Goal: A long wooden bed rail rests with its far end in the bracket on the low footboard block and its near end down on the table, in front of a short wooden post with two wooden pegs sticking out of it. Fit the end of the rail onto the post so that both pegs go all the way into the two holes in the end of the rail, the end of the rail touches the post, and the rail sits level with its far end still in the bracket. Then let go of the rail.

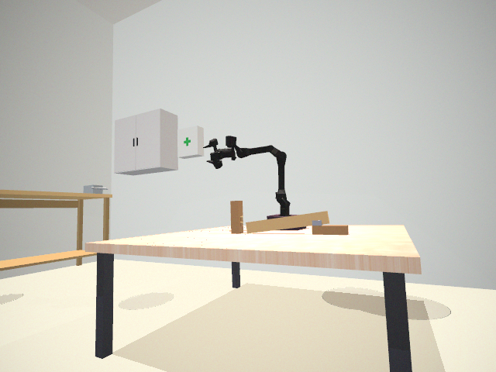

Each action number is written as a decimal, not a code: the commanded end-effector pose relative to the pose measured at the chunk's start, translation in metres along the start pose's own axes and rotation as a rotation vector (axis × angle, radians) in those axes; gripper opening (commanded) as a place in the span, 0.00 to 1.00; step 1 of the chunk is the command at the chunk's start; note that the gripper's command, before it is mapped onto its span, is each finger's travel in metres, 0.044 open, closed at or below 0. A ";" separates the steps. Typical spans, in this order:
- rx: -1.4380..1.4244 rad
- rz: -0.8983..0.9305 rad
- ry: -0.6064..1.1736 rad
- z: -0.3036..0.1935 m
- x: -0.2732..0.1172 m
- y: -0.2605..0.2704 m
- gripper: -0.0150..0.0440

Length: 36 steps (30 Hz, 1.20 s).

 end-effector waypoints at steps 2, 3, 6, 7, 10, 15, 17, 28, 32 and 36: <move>0.001 0.036 -0.167 0.051 -0.014 0.006 1.00; 0.000 0.043 -0.200 0.061 -0.018 0.006 1.00; -0.004 0.066 -0.299 0.090 -0.031 0.009 1.00; -0.006 0.074 -0.332 0.100 -0.036 0.010 1.00; -0.013 0.100 -0.428 0.127 -0.052 0.014 1.00; -0.046 0.153 -0.620 0.177 -0.091 0.023 1.00; -0.063 0.177 -0.697 0.195 -0.109 0.027 1.00; -0.203 0.312 -1.054 0.267 -0.215 0.059 1.00; -0.277 0.356 -1.168 0.284 -0.253 0.075 1.00; -0.362 0.413 -1.267 0.294 -0.286 0.094 1.00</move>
Point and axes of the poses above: the point midway between the two fingers, 35 mm back from their tips, its own x axis out along the fingers, its own y axis across the jaws, z = x × y, the point moved 4 cm from there along -x, back along the fingers, and after that the axes turned 4 degrees about -x, right-handed, at the moved point
